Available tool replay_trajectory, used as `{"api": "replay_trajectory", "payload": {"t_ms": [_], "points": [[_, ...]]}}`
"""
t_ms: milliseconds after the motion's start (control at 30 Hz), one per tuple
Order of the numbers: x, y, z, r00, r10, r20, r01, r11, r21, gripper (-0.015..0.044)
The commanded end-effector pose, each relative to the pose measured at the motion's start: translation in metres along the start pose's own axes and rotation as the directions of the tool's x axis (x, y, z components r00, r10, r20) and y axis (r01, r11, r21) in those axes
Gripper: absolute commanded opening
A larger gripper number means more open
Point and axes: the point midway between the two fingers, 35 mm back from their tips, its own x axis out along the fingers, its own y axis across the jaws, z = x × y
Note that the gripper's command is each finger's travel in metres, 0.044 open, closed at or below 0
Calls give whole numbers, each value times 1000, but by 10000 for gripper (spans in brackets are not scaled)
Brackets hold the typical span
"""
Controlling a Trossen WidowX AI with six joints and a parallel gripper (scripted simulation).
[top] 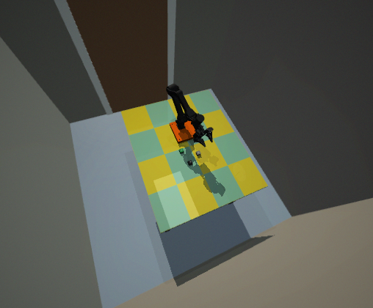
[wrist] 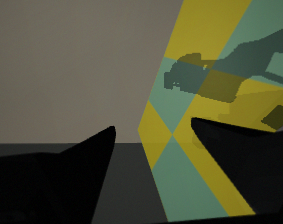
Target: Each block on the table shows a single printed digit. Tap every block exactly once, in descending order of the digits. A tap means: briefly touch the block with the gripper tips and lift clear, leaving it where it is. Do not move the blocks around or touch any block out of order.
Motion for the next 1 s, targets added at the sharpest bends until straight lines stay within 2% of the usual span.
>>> {"api": "replay_trajectory", "payload": {"t_ms": [0,67,133,233,300,367,467,733,967], "points": [[1,-2,1,1000,-14,1,14,1000,-15,400],[6,-15,13,992,-128,9,128,983,-135,400],[9,-35,31,956,-294,12,284,910,-302,400],[2,-64,56,852,-523,-7,445,731,-517,400],[-11,-82,71,756,-654,-40,483,597,-640,400],[-28,-96,84,642,-761,-89,464,479,-745,400],[-44,-104,92,545,-827,-139,412,409,-814,400],[-89,-114,107,306,-906,-293,201,362,-910,400],[-92,-114,108,291,-907,-304,186,365,-912,400]]}}
